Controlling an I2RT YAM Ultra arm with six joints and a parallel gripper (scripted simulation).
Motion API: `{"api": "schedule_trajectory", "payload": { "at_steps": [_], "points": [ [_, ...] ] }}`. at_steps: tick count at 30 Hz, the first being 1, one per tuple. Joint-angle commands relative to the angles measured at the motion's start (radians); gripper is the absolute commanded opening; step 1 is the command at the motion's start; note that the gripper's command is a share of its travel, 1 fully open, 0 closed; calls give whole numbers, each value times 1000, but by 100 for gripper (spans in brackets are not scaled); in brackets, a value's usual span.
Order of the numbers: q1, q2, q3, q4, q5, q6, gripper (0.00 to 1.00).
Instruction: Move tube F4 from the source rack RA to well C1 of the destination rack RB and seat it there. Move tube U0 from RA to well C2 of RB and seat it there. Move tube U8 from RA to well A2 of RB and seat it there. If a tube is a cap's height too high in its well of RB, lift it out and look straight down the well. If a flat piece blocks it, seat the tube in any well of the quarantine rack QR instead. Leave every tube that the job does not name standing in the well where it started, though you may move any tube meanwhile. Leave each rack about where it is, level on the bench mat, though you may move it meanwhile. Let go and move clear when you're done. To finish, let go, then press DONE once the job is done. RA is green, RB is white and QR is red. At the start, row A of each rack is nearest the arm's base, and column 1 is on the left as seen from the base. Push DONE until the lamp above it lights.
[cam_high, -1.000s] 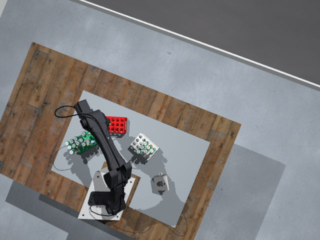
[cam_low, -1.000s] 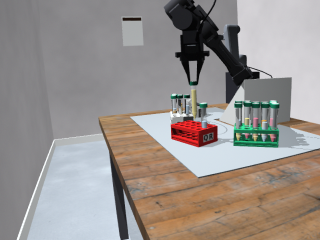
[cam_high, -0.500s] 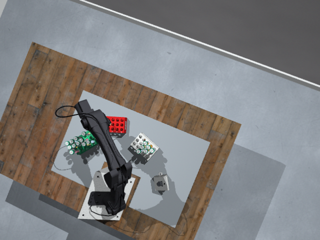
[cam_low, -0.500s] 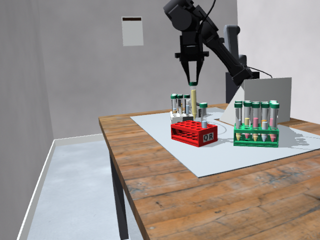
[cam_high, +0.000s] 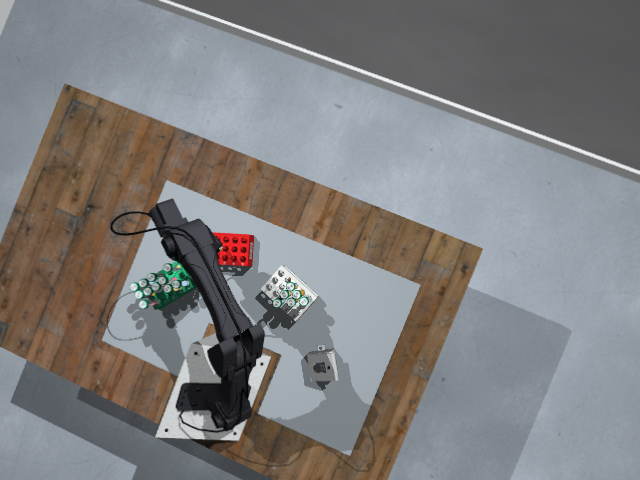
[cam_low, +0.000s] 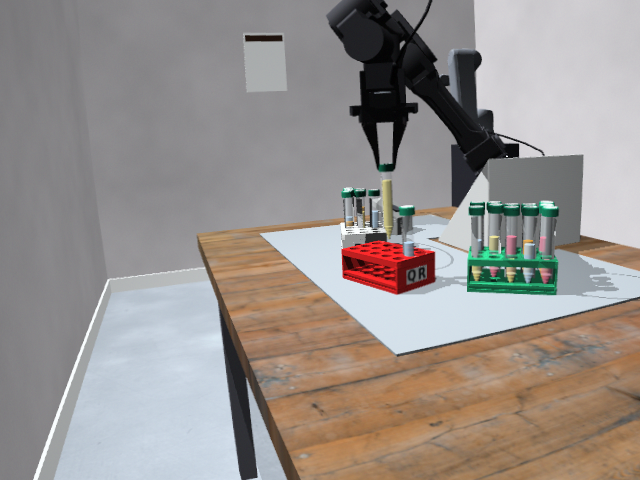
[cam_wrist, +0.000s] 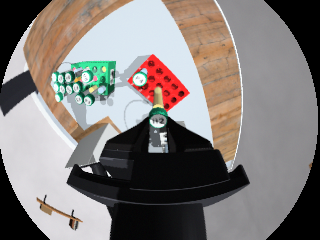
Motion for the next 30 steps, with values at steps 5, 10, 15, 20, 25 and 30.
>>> {"api": "schedule_trajectory", "payload": {
  "at_steps": [5,10,15,20,25,30],
  "points": [
    [2,-27,37,-15,12,-14,0],
    [13,-41,36,-15,9,-14,0],
    [13,-41,36,-15,9,-13,0],
    [13,-41,36,-15,9,-13,0],
    [13,-41,36,-15,9,-13,0],
    [13,-41,36,-15,9,-13,0]
  ]
}}
